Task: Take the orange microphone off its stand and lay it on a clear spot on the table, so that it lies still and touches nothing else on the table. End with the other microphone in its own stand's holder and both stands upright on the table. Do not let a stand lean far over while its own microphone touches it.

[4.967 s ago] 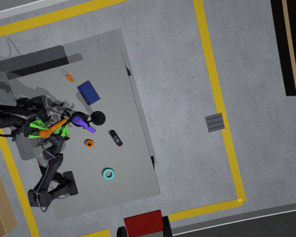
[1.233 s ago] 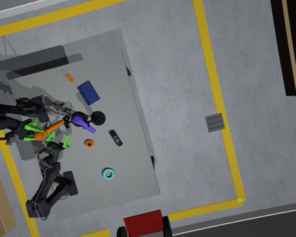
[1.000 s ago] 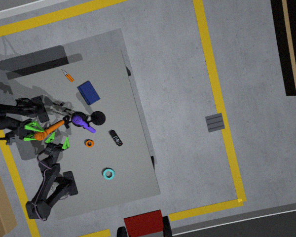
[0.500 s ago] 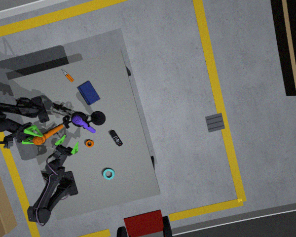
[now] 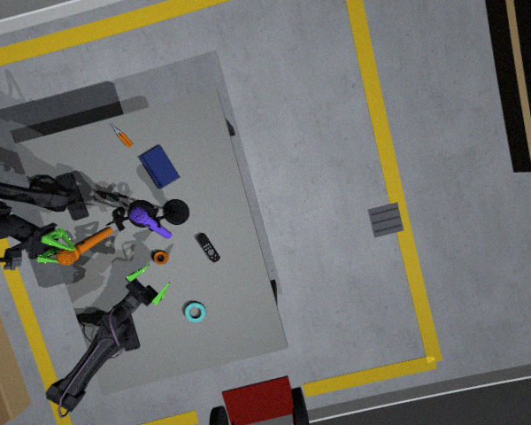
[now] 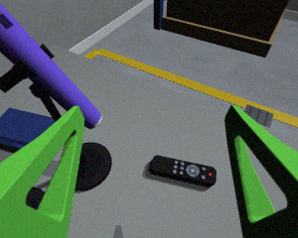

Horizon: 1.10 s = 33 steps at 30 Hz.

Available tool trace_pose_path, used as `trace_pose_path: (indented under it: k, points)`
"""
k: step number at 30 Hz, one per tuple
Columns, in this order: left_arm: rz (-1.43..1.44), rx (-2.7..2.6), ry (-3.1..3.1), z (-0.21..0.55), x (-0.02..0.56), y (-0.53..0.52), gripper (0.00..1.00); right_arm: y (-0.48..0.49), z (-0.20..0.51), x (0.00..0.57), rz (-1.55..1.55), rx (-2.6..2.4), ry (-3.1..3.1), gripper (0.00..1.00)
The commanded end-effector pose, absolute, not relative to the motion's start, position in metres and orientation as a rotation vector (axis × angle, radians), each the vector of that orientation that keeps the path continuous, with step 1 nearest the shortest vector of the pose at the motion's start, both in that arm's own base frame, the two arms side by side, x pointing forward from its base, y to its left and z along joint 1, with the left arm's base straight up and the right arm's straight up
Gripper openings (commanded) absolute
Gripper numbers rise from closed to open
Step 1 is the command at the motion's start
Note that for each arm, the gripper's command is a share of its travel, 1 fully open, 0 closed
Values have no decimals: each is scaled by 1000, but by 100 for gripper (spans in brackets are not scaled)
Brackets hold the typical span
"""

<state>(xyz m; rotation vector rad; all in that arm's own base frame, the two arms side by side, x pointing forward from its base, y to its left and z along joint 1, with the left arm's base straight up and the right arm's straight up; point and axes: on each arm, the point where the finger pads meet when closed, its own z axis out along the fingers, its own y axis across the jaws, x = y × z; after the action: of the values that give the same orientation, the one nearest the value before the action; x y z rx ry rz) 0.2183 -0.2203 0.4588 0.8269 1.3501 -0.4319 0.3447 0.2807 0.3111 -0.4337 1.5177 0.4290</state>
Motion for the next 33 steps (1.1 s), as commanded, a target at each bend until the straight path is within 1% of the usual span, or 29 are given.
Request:
trace_pose_path:
  k: [1,11,13,17,19,22,26,30,31,33]
  points:
    - [-483,809,1206,506,193,-220,0,247,342,361,396,-384,1521,98]
    - [-596,895,1157,505,160,-245,0,133,386,390,220,-233,1541,98]
    - [-596,895,1157,505,160,-245,0,133,386,390,220,-233,1541,98]
    - [-639,928,1135,505,146,-254,0,86,399,390,147,-165,1555,98]
    - [-604,1010,1227,472,158,-275,0,61,409,386,115,-115,1555,98]
    - [-586,1049,1201,475,156,-279,0,29,420,377,64,-68,1558,98]
    - [-559,1107,1226,462,160,-291,0,9,421,374,25,-44,1573,98]
    - [-549,1136,1232,457,161,-297,0,10,418,381,21,-42,1571,98]
    - [-551,1149,1222,458,159,-299,0,4,436,371,2,-24,1518,98]
    - [-554,1182,1225,452,159,-308,0,3,443,368,-2,-20,1497,98]
